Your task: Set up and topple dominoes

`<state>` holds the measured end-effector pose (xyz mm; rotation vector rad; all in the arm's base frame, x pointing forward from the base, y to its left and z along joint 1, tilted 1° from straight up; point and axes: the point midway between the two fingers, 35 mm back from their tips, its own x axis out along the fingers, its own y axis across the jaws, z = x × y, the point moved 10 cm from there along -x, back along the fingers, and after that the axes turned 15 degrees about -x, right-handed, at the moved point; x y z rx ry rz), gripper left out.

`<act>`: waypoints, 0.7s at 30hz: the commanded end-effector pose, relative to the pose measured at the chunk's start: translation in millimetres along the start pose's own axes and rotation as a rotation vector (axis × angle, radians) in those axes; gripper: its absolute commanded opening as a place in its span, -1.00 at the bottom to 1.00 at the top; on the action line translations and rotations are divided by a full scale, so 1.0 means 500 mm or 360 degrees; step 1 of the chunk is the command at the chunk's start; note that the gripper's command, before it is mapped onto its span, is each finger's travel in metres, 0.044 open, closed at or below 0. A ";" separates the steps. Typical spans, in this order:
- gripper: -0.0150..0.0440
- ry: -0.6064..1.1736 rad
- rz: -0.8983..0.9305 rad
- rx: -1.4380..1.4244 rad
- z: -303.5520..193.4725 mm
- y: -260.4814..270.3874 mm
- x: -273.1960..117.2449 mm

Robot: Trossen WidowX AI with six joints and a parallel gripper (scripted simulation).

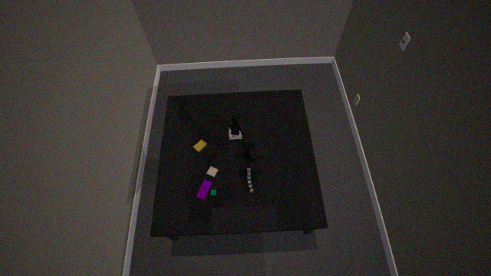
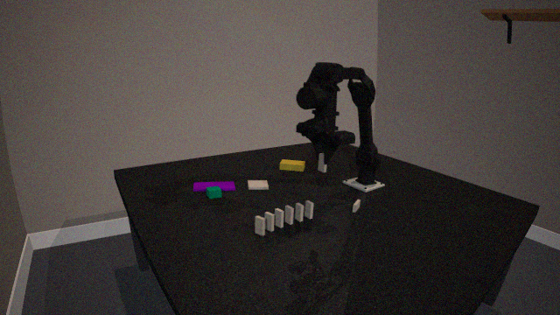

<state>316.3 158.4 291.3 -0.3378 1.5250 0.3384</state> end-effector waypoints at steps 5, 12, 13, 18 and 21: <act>-0.13 0.0005 0.0003 0.0045 0.010 0.000 0.020; -0.13 0.0005 0.0003 0.0045 0.018 0.000 0.075; -0.13 0.0005 0.0003 0.0045 0.019 0.000 0.082; -0.13 0.0004 0.0003 0.0045 0.021 0.001 0.122; -0.13 0.0004 0.0003 0.0045 0.021 0.001 0.145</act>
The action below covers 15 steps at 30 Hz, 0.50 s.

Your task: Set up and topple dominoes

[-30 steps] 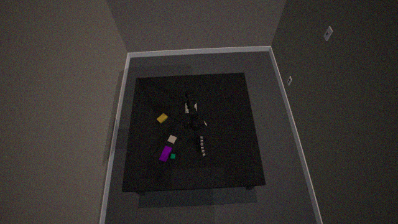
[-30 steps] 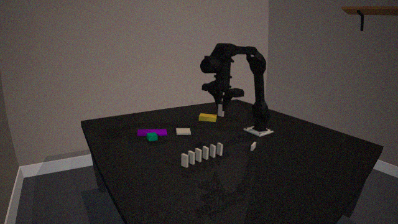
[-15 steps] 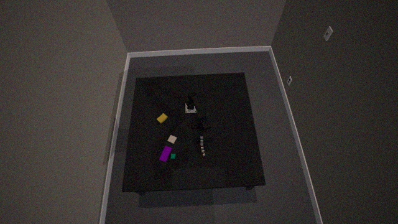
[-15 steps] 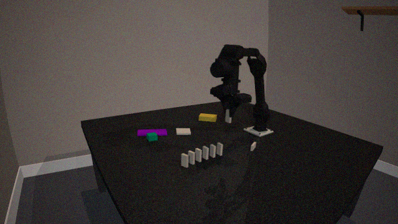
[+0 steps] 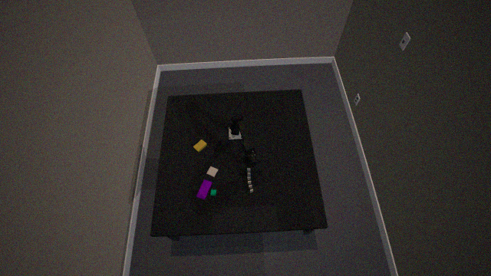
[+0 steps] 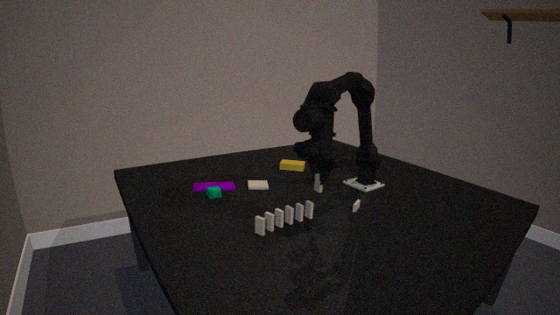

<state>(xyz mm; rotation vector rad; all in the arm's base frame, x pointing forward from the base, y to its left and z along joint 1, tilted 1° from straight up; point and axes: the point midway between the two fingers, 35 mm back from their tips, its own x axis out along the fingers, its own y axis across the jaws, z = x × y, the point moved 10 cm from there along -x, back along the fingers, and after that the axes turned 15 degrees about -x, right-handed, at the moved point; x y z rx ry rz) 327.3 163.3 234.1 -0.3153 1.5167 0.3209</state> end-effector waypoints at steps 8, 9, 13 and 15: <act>-0.13 0.0023 0.0002 0.0005 -0.007 0.000 0.093; -0.13 0.0023 0.0002 0.0005 -0.008 0.000 0.101; -0.13 0.0024 0.0002 0.0005 -0.015 0.000 0.131; -0.13 0.0024 0.0002 0.0005 -0.018 0.000 0.145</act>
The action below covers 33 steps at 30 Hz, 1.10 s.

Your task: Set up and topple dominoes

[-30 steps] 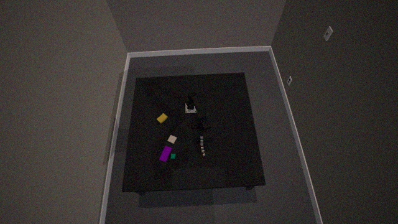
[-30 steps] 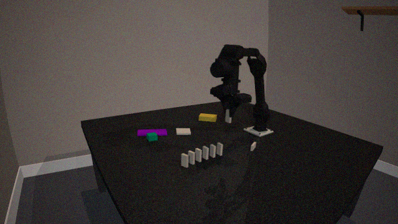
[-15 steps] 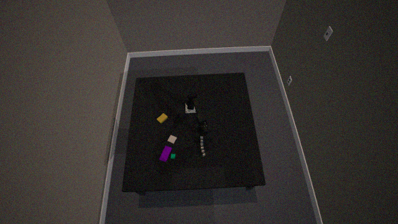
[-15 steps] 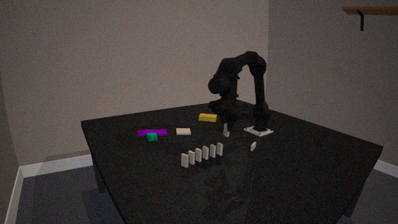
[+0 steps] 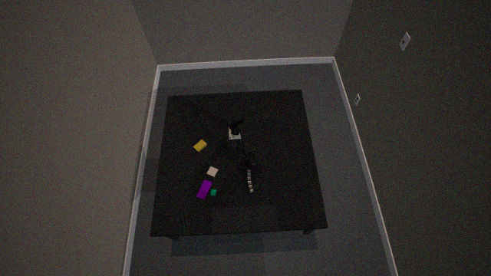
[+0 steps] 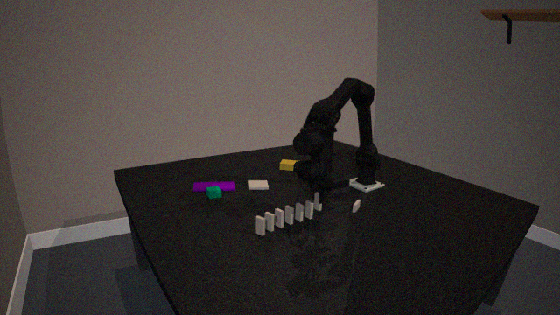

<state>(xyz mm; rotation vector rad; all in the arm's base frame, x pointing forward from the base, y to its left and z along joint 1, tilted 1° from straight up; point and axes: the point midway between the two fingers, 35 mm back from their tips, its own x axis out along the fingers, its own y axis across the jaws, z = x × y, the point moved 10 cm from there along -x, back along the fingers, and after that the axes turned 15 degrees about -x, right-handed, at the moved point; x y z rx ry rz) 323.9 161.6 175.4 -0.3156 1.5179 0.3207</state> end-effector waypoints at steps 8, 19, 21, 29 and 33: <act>-0.13 0.0022 0.0002 0.0005 -0.008 0.000 0.033; 0.32 0.0022 0.0002 0.0005 -0.008 0.000 0.033; 0.49 0.0022 0.0002 0.0005 -0.008 0.000 0.033; 1.00 0.0022 0.0002 0.0005 -0.008 0.000 0.033; 1.00 0.0020 0.0002 0.0004 0.005 0.000 -0.032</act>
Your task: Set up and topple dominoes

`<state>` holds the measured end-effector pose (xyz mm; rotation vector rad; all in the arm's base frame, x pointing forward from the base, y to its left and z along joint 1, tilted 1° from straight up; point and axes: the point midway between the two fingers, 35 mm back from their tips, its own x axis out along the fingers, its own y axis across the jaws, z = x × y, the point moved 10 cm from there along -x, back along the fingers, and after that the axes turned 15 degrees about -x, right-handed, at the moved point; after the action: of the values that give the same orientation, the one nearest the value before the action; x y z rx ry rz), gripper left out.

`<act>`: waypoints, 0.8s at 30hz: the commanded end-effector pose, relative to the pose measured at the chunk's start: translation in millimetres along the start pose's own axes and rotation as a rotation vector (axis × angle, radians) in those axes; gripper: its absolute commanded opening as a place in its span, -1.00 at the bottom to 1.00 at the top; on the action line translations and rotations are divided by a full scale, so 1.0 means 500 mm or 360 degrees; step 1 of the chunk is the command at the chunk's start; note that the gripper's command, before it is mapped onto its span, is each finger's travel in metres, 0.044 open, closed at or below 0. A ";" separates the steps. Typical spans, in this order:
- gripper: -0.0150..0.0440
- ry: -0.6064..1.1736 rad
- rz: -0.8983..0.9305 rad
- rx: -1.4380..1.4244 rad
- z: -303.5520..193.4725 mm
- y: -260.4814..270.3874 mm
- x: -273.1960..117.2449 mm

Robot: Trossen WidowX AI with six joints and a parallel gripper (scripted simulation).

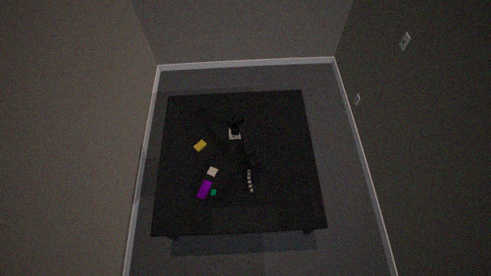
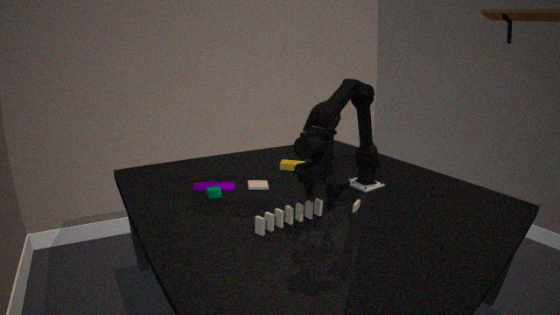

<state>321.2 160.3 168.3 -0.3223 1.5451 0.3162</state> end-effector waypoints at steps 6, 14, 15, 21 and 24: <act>1.00 -0.0028 0.0003 0.0001 0.005 0.000 -0.206; 1.00 -0.0030 0.0003 -0.0073 -0.018 0.019 -0.231; 1.00 -0.0031 0.0004 -0.0124 -0.028 0.032 -0.222; 1.00 -0.0031 0.0009 -0.0437 -0.102 0.101 -0.158; 1.00 -0.0023 0.0011 -0.0585 -0.144 0.124 -0.127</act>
<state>252.7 188.1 246.6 -0.5361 1.4815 0.5415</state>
